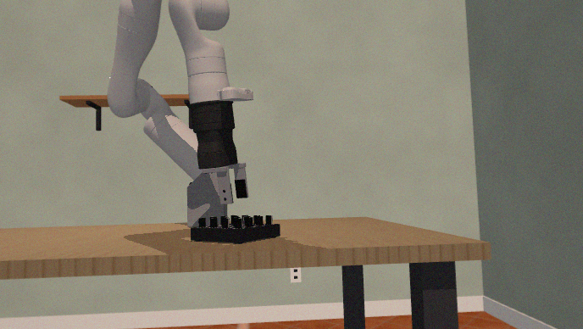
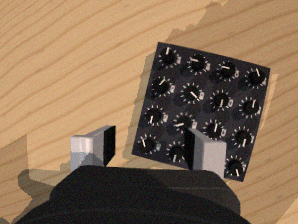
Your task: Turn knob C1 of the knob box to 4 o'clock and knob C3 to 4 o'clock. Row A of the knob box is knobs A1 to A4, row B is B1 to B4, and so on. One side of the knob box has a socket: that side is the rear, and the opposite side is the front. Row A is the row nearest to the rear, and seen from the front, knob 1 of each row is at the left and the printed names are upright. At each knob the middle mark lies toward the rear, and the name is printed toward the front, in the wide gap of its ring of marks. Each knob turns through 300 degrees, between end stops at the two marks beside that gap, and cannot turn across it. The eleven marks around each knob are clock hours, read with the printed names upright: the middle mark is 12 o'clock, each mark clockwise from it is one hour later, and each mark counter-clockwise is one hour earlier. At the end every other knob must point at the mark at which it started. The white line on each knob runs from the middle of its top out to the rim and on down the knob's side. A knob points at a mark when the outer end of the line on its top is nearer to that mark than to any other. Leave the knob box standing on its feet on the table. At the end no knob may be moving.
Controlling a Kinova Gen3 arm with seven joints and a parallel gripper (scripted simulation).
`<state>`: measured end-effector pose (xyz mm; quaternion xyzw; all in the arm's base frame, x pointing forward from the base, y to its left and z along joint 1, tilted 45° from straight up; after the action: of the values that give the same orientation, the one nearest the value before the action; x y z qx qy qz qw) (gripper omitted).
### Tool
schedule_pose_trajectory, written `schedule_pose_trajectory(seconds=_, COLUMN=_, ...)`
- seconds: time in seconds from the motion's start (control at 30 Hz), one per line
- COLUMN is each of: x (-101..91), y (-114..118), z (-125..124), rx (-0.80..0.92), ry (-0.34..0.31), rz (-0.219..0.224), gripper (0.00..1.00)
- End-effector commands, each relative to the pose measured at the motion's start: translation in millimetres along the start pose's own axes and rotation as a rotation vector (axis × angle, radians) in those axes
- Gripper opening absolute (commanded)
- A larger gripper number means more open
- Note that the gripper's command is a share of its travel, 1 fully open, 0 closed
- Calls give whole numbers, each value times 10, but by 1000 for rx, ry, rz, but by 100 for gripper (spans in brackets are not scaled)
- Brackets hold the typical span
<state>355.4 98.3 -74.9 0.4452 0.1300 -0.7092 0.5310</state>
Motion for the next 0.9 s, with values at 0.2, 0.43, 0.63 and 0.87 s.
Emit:
schedule_pose_trajectory(seconds=0.2, x=1, y=-7, z=-2, rx=26, ry=0, rz=14, gripper=100)
schedule_pose_trajectory(seconds=0.43, x=0, y=2, z=-5, rx=39, ry=-1, rz=23, gripper=100)
schedule_pose_trajectory(seconds=0.63, x=-1, y=11, z=-8, rx=51, ry=-1, rz=31, gripper=100)
schedule_pose_trajectory(seconds=0.87, x=-2, y=19, z=-10, rx=62, ry=-1, rz=39, gripper=100)
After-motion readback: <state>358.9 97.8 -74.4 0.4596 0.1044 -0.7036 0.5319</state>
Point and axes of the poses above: the point where the finger pads meet when closed, its own x axis out along the fingers, its own y axis across the jaws, z = x × y, the point moved 4 cm from there along -x, back along the fingers, and after that the axes turned 9 degrees about x, right-handed, at the moved point
